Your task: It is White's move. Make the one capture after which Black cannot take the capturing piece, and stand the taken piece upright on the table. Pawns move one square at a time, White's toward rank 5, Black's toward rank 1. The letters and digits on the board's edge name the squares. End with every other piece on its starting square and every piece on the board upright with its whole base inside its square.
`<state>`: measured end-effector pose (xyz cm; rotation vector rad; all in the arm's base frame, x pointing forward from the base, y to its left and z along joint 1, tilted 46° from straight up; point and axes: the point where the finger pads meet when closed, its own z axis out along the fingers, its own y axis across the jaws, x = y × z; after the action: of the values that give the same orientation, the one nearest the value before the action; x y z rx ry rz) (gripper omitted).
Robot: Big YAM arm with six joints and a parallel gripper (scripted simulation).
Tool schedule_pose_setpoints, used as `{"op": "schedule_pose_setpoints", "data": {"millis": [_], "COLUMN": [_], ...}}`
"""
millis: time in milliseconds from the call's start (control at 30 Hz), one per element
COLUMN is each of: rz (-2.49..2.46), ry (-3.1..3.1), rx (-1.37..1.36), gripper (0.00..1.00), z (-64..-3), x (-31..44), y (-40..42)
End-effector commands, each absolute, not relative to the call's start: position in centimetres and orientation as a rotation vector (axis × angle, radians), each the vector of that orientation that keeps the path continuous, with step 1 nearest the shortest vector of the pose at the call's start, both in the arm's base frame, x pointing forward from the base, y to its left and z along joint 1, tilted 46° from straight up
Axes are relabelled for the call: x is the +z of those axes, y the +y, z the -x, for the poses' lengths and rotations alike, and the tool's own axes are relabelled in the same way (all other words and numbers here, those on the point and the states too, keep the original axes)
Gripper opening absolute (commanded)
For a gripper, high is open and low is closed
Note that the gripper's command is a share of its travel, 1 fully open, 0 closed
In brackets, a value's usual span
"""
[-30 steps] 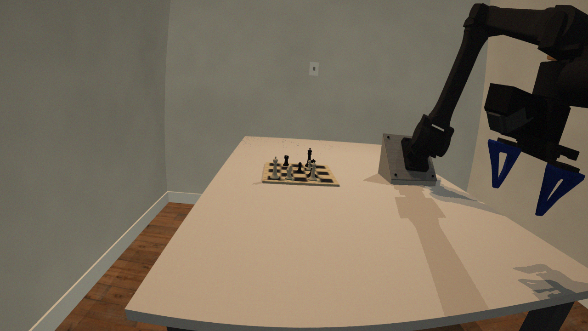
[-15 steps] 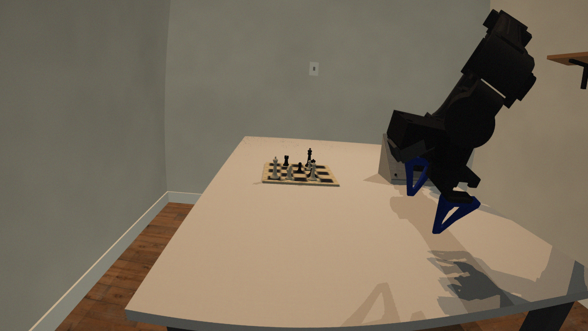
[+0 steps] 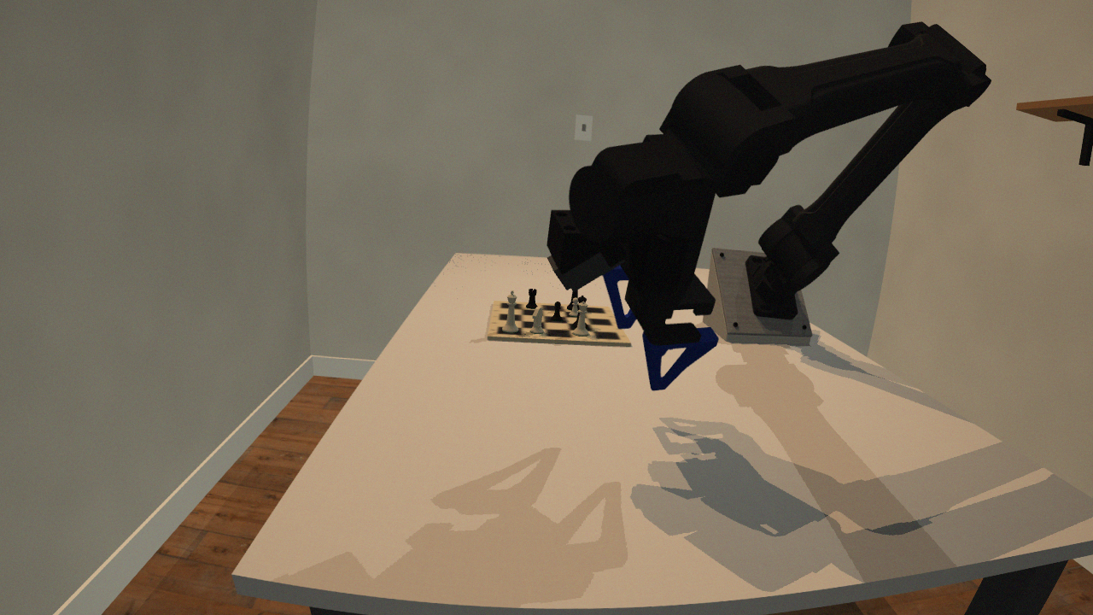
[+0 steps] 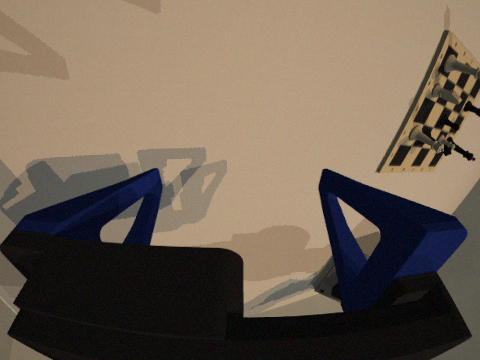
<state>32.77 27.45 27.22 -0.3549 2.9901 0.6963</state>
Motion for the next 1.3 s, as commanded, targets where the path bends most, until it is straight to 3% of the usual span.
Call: {"op": "schedule_pose_setpoints", "data": {"millis": [0,200,300,433,733,800,1267], "rz": [0.504,0.570,0.615,0.619,0.701,0.711,0.732], "ry": [2.985,2.947,2.987,2.964,2.904,2.868,2.701], "rx": [0.677,0.708,0.759,0.754,0.930,0.900,1.097], "gripper": [1.00,1.00,1.00,1.00,1.00,1.00,1.00], "z": [-35.4,-39.0,-39.6,-40.3,-41.3,-43.0,-40.2], "x": [24.6,23.2,18.5,19.4,12.2,13.6,6.4], "y": [25.0,21.5,17.0,17.2,7.2,7.2,-2.9]}}
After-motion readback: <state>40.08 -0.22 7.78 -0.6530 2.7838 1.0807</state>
